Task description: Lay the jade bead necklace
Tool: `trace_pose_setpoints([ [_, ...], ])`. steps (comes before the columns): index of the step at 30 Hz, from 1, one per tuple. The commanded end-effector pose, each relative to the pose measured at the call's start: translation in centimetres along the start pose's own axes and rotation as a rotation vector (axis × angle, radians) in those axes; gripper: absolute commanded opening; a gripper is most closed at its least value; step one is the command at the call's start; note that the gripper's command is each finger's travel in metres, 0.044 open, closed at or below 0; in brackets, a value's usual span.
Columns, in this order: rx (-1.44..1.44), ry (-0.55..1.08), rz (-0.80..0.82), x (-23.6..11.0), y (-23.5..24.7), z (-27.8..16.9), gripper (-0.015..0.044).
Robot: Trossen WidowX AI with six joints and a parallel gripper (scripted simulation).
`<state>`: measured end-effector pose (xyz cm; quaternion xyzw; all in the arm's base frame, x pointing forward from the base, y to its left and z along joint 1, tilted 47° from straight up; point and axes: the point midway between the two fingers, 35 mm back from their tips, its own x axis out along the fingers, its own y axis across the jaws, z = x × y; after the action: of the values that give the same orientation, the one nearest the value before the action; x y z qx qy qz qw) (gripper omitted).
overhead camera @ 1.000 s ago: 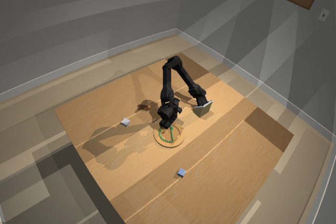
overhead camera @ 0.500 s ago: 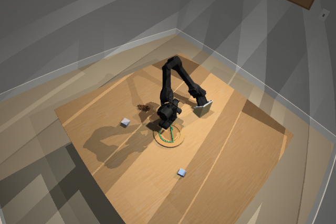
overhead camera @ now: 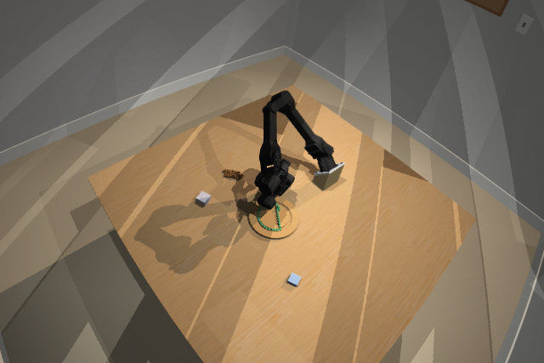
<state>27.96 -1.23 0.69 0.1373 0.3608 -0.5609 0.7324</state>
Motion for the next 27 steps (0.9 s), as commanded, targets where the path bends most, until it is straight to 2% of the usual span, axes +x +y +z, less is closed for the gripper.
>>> trace_pose_setpoints([
  [1, 0.002, -0.003, 0.002, -0.5, 0.1, 0.0, 0.0440],
  [16, 0.002, -0.003, 0.002, -0.6, 0.1, 0.0, 0.0440],
  [19, -0.153, -0.003, 0.002, -0.8, 0.1, 0.0, 0.0361],
  [27, -0.991, -0.003, 0.002, -1.7, 0.2, -0.4, 0.0151],
])
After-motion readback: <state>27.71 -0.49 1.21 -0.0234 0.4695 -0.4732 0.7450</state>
